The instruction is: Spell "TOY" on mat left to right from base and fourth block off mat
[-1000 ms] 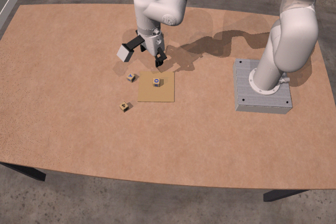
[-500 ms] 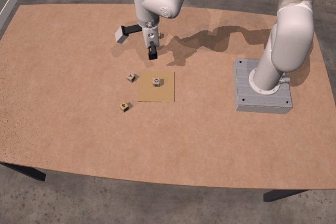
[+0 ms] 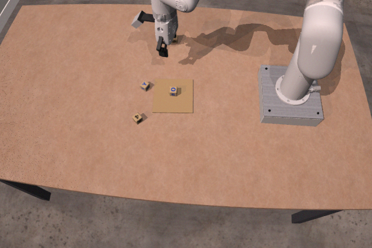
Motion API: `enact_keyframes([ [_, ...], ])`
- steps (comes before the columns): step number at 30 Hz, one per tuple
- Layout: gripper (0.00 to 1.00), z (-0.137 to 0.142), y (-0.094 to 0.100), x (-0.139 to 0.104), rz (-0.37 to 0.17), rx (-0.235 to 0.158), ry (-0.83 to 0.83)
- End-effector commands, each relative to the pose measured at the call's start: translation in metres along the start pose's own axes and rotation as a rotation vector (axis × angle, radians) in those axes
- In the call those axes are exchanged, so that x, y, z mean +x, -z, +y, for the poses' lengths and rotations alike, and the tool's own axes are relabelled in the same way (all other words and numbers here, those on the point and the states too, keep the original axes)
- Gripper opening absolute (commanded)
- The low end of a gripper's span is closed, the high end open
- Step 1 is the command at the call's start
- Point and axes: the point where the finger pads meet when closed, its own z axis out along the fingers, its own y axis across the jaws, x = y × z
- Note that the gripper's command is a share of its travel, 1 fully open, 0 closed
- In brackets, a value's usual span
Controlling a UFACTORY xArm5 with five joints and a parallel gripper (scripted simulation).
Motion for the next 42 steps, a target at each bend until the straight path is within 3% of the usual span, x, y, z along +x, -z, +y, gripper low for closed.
enact_keyframes([
  [1,1.0,0.011,0.0,0.004,0.002,-0.001,-0.139],
  [34,1.0,0.105,-0.007,0.014,0.001,-0.008,-1.206],
  [42,1.0,0.113,-0.008,0.014,0.002,-0.008,-1.296],
])
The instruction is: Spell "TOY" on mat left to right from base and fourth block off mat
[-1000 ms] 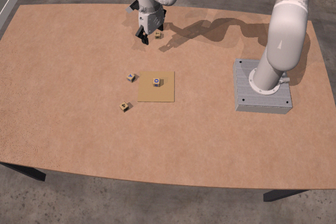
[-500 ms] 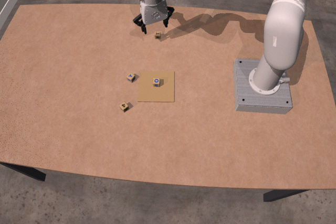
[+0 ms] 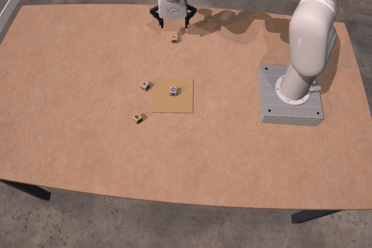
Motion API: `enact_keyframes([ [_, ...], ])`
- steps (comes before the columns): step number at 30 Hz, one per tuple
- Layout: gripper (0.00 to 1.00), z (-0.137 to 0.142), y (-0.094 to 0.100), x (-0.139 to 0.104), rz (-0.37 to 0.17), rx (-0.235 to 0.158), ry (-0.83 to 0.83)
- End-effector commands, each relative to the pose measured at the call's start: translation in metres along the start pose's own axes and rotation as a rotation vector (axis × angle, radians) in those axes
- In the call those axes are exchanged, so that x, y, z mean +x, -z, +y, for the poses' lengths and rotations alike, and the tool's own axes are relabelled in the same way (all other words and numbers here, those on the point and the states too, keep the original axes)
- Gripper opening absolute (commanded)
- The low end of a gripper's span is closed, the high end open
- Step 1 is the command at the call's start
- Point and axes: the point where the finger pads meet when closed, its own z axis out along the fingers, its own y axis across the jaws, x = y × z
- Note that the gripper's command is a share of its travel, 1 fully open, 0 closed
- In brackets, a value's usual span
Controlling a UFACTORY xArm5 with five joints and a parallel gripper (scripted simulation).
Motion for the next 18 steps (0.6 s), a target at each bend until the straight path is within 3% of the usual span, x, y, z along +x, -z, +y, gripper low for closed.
enact_keyframes([
  [1,1.0,-0.0011,0.0015,0.0012,0.002,0.003,-0.007],
  [3,1.0,-0.0011,0.0014,0.0013,0.002,0.003,-0.008],
  [4,0.63,-0.0011,0.0014,0.0013,0.002,0.003,-0.008],
  [18,0.63,-0.0011,0.0014,0.0013,0.002,0.003,-0.008],
])
